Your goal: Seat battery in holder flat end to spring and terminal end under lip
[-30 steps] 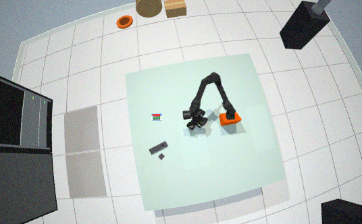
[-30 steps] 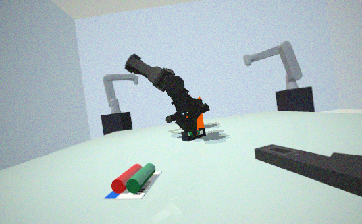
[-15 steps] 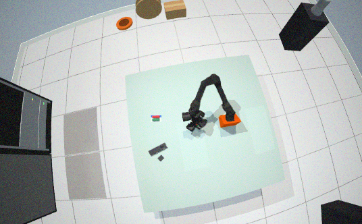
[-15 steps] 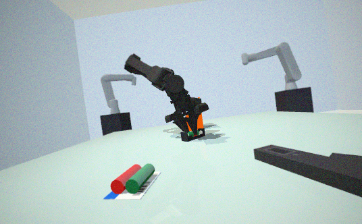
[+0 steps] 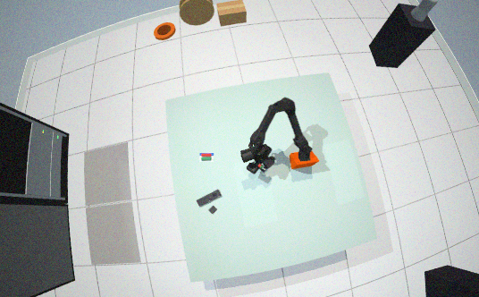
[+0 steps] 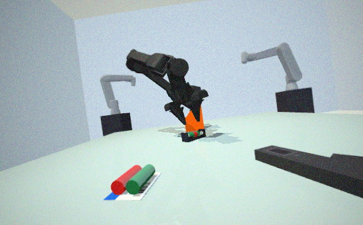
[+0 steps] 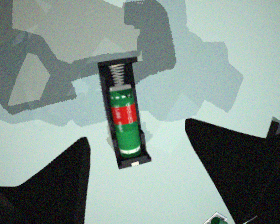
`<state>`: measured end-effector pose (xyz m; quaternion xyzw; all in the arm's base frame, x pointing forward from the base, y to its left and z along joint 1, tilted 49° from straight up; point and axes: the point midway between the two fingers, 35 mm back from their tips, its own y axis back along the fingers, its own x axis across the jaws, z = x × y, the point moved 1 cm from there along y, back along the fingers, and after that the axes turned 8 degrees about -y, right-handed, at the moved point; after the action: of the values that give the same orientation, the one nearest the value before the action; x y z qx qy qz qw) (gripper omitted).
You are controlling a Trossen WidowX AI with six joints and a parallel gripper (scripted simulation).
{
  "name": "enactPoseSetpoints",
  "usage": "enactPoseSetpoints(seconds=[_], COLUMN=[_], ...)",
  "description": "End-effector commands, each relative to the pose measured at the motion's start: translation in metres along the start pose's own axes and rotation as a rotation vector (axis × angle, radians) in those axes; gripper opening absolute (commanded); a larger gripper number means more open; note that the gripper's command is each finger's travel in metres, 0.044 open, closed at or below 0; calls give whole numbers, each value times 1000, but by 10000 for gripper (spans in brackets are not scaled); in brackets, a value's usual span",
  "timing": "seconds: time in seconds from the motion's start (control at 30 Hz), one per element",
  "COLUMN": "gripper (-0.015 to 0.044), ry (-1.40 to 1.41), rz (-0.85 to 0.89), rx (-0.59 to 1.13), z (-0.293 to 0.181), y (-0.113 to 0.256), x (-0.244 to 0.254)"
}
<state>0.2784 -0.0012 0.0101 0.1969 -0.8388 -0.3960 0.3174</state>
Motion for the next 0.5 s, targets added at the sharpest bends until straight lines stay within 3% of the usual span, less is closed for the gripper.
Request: enactPoseSetpoints(seconds=[0.0, 0.47], gripper=[433, 440], ry=[-12, -13], rz=[-12, -11], rx=[2, 3], z=[4, 6], y=[30, 35], x=[-3, -4])
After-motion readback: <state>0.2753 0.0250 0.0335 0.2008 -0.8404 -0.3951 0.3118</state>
